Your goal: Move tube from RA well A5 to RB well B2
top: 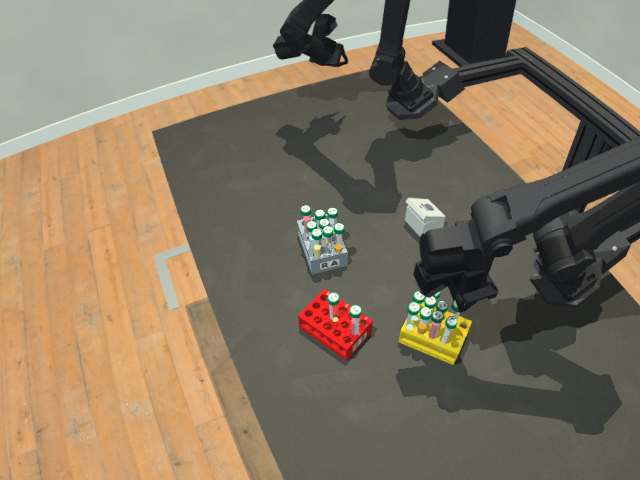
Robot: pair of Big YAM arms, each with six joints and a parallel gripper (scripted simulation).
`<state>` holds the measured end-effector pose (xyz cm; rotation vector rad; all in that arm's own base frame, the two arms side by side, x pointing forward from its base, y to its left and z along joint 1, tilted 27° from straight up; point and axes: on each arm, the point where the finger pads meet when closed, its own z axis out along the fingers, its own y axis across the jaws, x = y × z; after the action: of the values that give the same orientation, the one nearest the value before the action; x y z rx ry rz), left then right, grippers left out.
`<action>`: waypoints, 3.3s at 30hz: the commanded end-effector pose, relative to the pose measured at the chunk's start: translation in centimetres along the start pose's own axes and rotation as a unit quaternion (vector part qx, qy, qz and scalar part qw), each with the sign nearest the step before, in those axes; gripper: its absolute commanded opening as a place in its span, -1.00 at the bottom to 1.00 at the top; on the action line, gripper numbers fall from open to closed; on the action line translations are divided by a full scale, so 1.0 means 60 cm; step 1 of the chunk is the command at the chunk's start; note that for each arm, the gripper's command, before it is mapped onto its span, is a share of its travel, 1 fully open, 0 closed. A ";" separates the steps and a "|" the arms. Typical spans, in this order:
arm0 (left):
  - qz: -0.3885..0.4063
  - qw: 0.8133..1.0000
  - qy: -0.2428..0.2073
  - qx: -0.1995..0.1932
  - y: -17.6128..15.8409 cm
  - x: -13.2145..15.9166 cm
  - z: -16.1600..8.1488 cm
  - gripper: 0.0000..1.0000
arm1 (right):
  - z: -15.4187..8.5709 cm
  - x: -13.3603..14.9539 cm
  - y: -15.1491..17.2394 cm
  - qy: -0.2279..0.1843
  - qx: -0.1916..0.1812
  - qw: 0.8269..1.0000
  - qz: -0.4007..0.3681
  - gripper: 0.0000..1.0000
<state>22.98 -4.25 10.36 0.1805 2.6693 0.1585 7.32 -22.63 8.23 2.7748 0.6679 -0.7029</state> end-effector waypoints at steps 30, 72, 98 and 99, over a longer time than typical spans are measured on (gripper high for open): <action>0.001 1.000 0.003 0.000 0.000 0.003 0.016 -1.00 | -0.009 -0.003 0.012 0.001 -0.008 1.000 0.005 -0.40; -0.004 1.000 -0.003 0.000 0.003 0.000 0.041 -1.00 | -0.009 -0.003 0.012 0.001 -0.008 1.000 0.005 -0.40; -0.003 1.000 -0.002 0.000 0.003 0.002 0.041 -1.00 | -0.009 -0.003 0.012 0.001 -0.008 1.000 0.005 -0.40; -0.003 1.000 -0.002 0.000 0.003 0.002 0.040 -1.00 | -0.009 -0.003 0.012 0.001 -0.008 1.000 0.005 -0.40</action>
<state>24.00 -4.10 8.32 0.1817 2.6696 0.1575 7.32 -22.63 8.23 2.7748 0.6679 -0.7029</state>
